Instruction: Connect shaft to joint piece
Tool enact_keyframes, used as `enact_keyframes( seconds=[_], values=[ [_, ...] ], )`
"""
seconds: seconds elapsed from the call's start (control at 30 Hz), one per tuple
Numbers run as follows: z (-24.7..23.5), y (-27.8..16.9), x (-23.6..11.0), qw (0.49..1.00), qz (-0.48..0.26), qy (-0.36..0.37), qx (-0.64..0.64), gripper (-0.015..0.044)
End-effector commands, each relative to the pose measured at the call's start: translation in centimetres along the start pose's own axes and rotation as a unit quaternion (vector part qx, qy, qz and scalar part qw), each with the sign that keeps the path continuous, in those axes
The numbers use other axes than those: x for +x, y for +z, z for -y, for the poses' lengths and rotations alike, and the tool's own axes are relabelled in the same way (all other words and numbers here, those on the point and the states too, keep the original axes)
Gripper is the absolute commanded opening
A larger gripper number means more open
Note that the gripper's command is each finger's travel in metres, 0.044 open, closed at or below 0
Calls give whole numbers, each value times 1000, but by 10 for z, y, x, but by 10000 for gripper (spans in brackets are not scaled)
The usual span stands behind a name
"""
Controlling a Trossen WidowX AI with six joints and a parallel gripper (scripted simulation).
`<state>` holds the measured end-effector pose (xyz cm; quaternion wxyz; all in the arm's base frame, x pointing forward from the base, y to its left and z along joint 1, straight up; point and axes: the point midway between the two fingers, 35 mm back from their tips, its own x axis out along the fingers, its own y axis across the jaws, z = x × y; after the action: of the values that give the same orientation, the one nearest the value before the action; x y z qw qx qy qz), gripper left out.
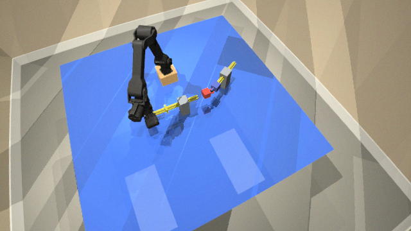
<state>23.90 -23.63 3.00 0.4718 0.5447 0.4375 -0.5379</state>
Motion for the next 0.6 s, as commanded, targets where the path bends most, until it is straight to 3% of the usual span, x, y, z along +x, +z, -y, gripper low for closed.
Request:
enact_keyframes(
  seconds=[0.0,0.57],
  values=[
    [0,-6,0,1000,0,-3,1,0],
    [-1,-33,0,1000,-1,-8,1,0]
  ],
)
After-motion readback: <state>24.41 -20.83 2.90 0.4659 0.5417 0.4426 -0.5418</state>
